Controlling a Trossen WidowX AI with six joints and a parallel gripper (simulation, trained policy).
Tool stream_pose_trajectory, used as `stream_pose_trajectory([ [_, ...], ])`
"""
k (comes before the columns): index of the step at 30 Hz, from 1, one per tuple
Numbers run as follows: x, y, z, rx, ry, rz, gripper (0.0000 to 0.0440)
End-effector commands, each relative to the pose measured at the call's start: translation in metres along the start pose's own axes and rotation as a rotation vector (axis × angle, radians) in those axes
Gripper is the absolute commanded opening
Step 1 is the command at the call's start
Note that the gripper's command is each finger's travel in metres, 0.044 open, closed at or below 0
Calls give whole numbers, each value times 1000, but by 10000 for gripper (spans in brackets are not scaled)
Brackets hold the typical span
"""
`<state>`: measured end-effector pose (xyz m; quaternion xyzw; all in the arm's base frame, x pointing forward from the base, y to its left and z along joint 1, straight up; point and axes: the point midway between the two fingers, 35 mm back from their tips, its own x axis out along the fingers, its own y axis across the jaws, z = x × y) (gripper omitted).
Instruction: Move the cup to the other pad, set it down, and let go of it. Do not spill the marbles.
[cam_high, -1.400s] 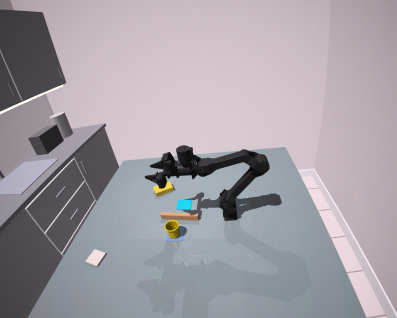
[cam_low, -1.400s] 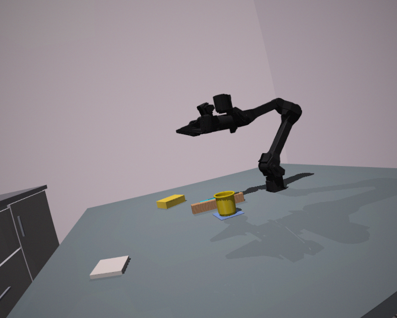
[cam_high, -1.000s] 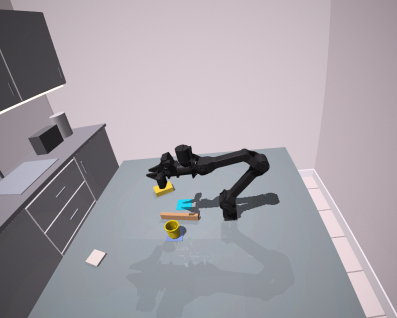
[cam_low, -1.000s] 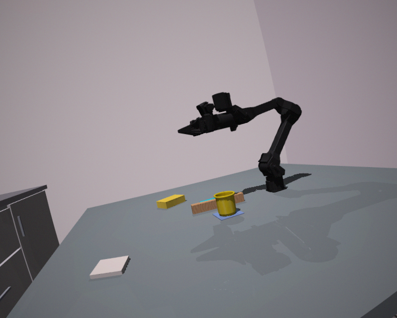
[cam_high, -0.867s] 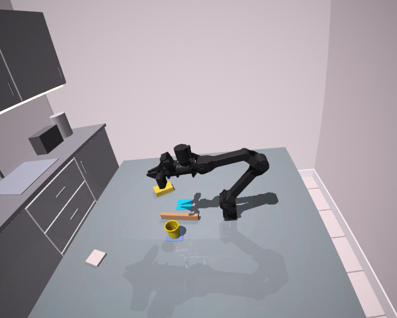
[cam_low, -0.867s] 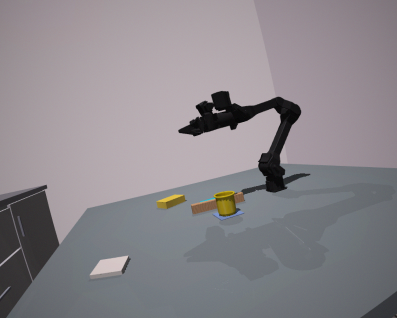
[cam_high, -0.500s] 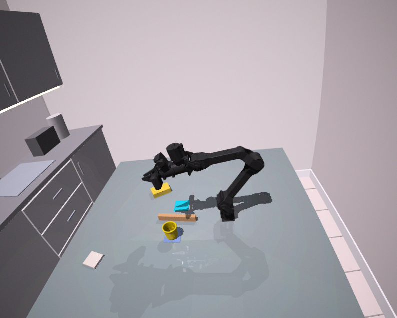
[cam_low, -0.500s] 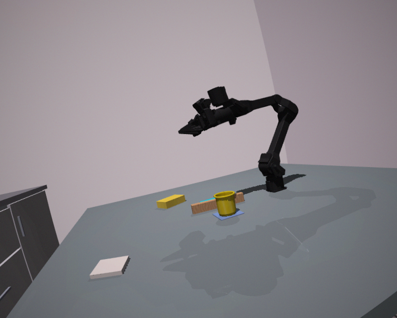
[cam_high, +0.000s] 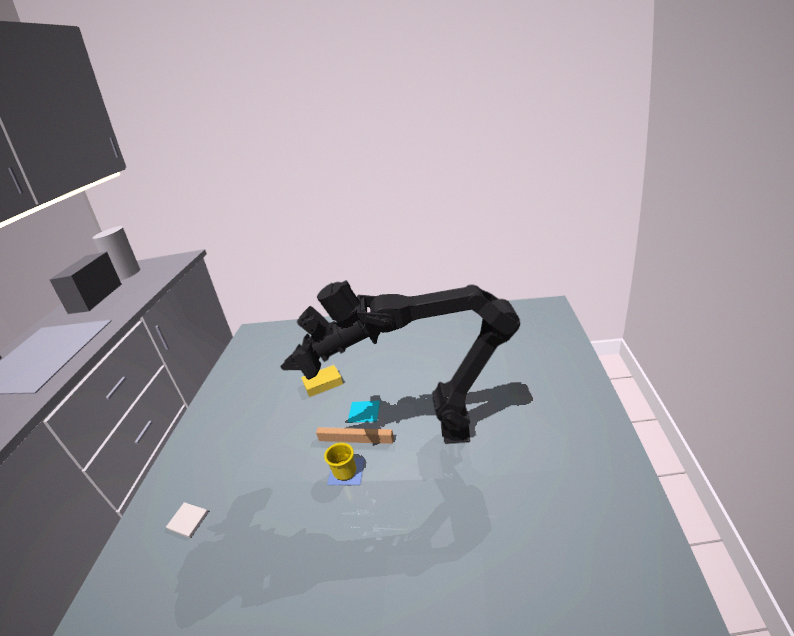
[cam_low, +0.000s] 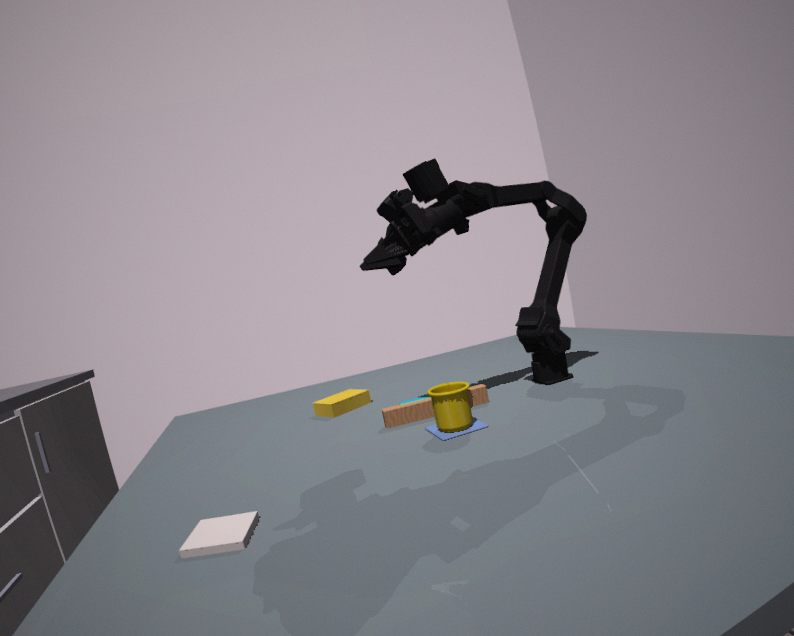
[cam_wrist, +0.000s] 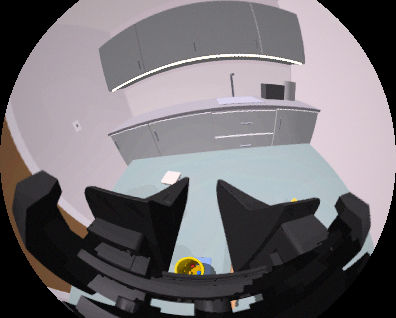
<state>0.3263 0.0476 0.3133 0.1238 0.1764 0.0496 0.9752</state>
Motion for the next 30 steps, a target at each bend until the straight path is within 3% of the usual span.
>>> stream_pose_trajectory([
  [1, 0, 9, 1, 52, 47, 14, 126],
  [30, 0, 48, -28, 415, 449, -83, 150],
])
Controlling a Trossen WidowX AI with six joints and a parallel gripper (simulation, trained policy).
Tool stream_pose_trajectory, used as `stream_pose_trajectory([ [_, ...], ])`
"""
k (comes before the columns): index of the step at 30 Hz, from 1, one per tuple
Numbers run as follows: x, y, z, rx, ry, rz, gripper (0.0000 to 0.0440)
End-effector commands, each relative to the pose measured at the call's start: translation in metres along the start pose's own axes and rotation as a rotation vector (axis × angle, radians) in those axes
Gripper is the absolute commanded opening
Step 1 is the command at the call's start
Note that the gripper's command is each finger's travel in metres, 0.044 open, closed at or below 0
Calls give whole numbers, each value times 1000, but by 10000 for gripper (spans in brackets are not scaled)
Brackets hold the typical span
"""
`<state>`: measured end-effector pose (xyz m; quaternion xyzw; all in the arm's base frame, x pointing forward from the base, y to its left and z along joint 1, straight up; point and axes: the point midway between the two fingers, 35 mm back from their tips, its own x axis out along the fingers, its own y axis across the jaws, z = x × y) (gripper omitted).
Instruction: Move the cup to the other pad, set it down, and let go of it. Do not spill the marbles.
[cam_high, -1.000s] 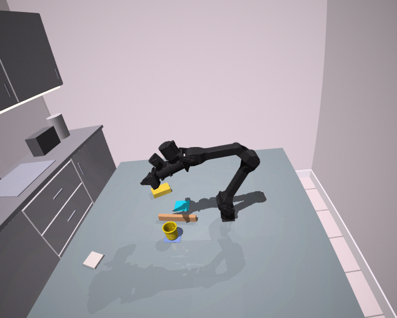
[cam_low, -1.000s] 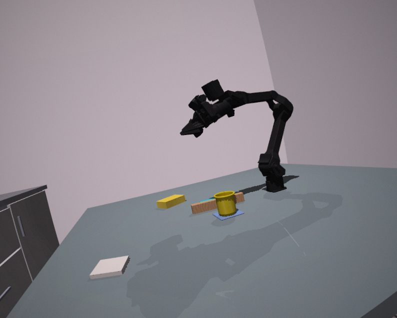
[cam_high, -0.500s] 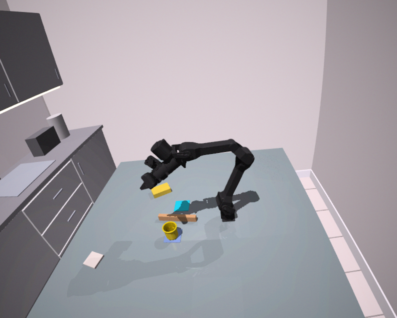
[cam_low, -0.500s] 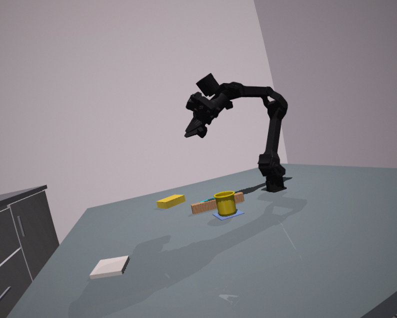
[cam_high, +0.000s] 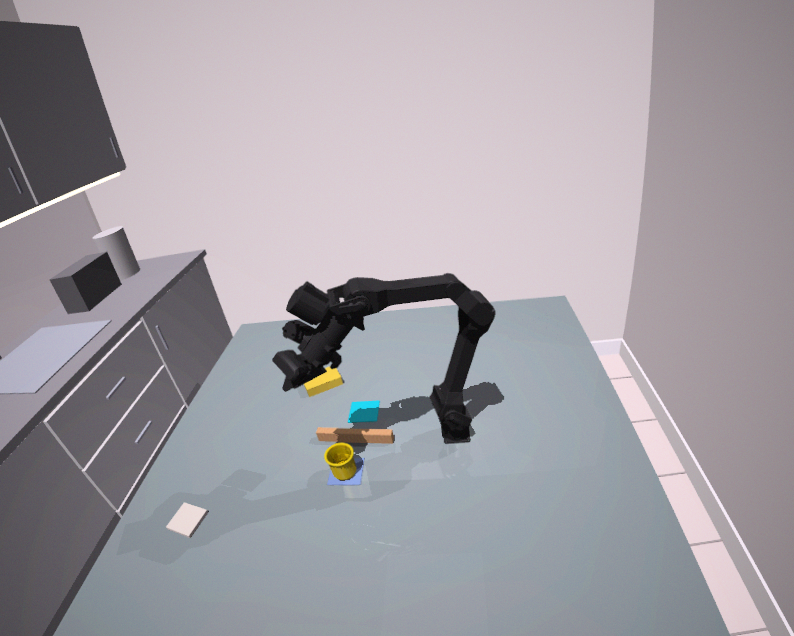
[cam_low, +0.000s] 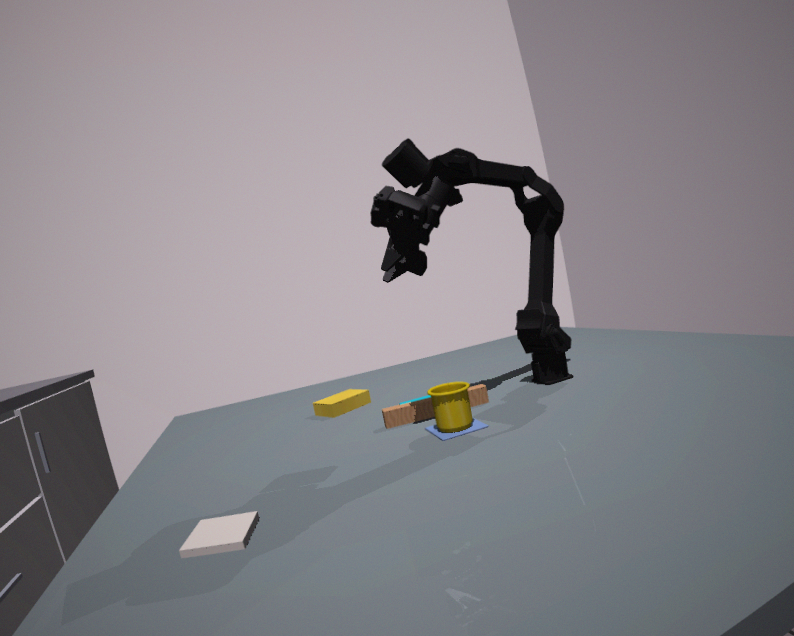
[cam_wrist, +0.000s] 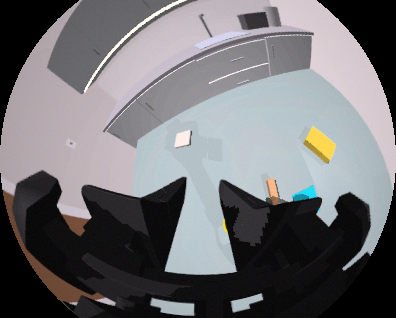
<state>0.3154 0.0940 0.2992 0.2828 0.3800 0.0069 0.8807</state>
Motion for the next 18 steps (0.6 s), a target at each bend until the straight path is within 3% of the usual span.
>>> stream_pose_trajectory([
  [1, 0, 5, -5, 55, 51, -20, 150],
  [18, 13, -3, -35, 217, 235, -215, 146],
])
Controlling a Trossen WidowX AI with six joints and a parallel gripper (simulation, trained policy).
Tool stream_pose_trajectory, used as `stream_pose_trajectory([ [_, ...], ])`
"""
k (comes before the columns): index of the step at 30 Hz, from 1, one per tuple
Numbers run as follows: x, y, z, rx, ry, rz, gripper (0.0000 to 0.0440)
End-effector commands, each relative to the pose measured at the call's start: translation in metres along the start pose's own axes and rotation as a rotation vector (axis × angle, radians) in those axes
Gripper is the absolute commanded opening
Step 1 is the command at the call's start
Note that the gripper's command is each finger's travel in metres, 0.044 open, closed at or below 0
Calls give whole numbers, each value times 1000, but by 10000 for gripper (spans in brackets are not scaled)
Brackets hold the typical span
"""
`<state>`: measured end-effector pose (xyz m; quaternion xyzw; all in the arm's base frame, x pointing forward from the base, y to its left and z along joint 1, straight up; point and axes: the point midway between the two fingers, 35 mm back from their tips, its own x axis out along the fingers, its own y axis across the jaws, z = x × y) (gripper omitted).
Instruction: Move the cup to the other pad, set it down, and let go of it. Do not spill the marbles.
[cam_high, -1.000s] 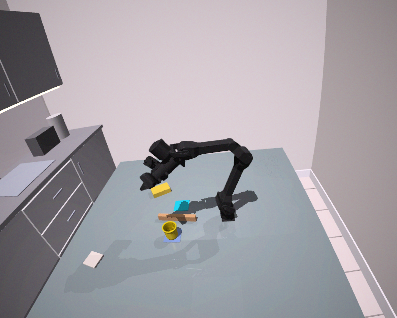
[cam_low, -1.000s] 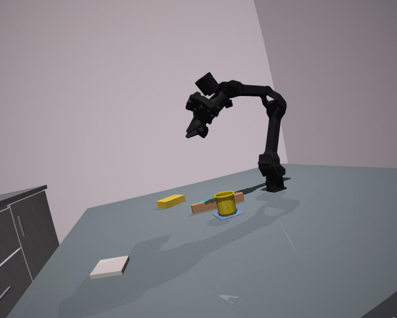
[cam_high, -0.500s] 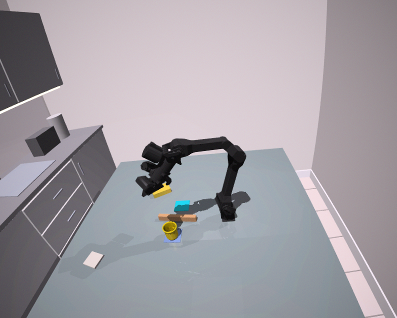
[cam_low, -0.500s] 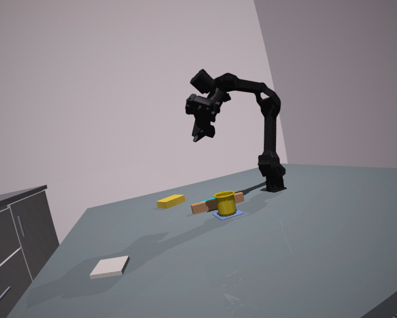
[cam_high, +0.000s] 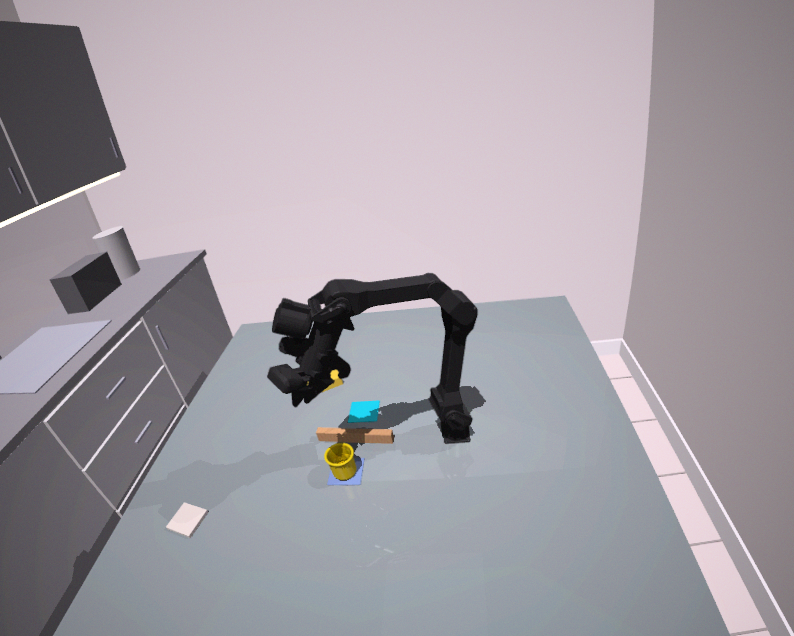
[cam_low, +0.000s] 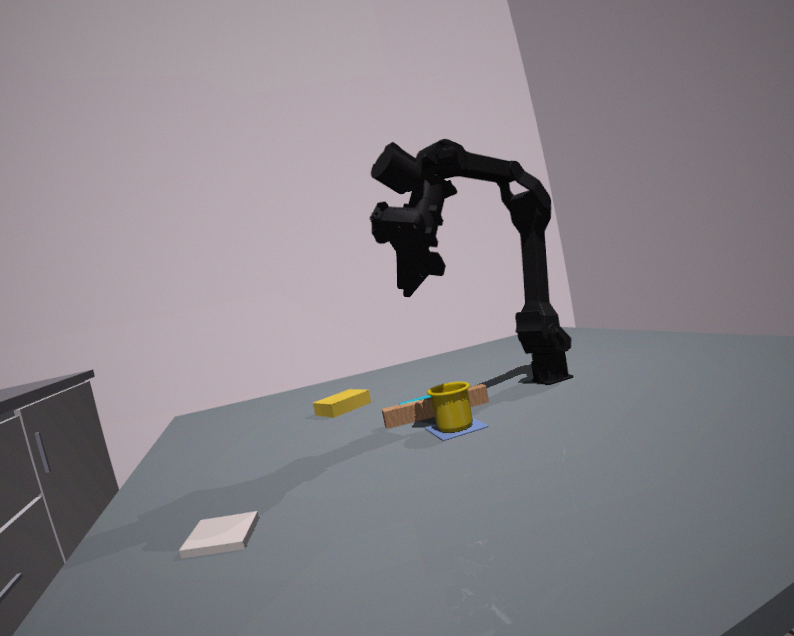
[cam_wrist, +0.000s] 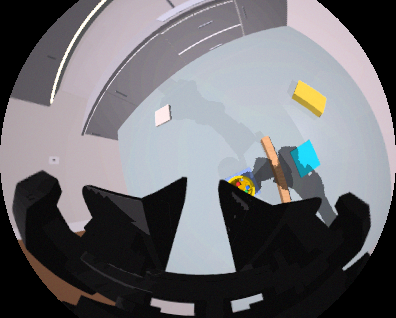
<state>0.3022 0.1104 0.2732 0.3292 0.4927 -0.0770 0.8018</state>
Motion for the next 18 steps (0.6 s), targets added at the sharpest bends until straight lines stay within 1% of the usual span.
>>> stream_pose_trajectory([
  [1, 4, -3, -4, 33, 31, -53, 148],
  [7, 16, -13, -13, 62, 83, -144, 159],
  [18, 35, -35, -29, 90, 173, -318, 167],
])
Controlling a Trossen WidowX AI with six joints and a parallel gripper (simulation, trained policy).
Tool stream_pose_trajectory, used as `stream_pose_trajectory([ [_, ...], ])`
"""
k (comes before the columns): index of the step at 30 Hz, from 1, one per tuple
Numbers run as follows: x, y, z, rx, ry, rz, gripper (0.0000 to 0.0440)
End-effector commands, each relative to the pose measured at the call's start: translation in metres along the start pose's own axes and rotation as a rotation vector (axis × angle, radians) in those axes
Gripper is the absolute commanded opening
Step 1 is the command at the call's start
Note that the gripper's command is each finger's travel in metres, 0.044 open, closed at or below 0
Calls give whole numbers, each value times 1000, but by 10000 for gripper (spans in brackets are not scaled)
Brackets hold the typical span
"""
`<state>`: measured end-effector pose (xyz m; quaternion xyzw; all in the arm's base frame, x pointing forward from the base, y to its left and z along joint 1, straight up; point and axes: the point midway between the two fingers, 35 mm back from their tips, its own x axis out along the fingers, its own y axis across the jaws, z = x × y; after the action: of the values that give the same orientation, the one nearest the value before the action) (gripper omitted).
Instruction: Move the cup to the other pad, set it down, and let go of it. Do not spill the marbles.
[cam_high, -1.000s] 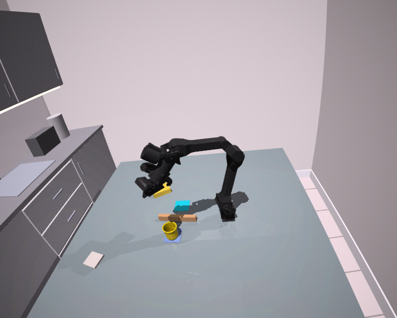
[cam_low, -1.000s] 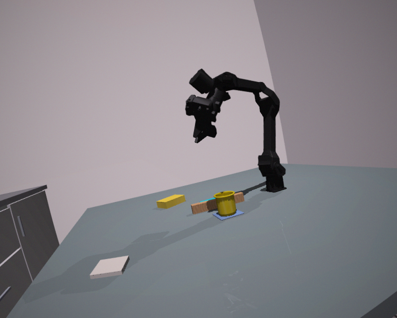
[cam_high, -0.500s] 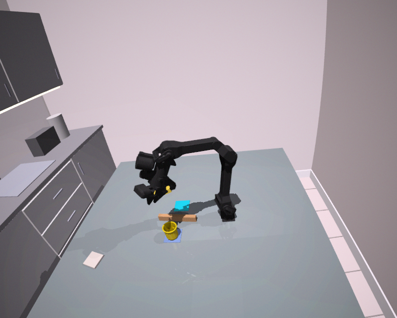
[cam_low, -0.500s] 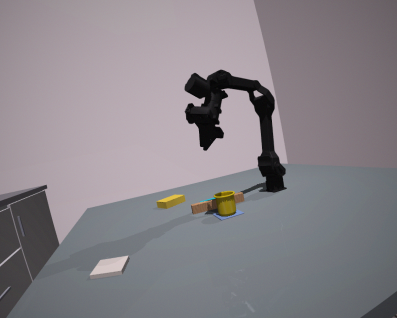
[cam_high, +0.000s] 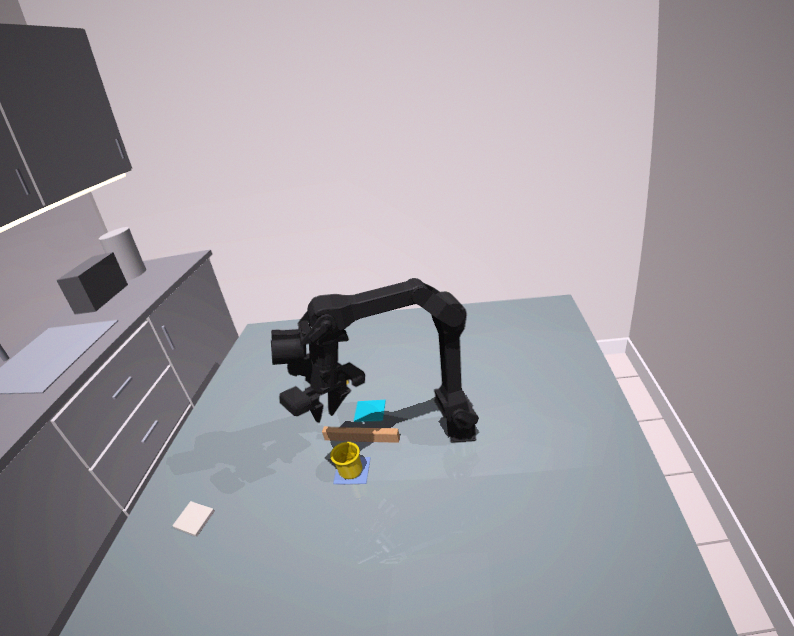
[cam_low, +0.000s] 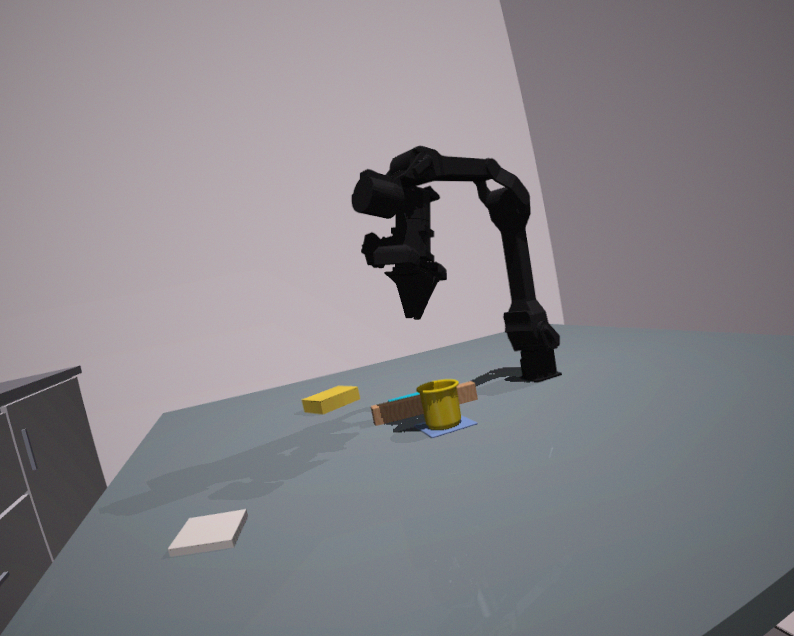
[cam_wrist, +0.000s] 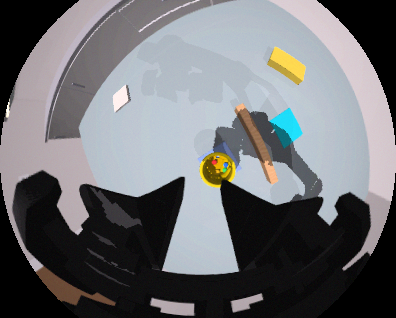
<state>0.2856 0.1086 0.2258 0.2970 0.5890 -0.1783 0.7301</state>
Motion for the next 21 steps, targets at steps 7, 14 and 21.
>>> stream_pose_trajectory([
  [7, 20, -15, -9, 24, 66, -159, 173],
  [14, 35, -26, -15, 46, 99, -259, 177],
  [21, 52, -35, -20, 70, 112, -330, 182],
])
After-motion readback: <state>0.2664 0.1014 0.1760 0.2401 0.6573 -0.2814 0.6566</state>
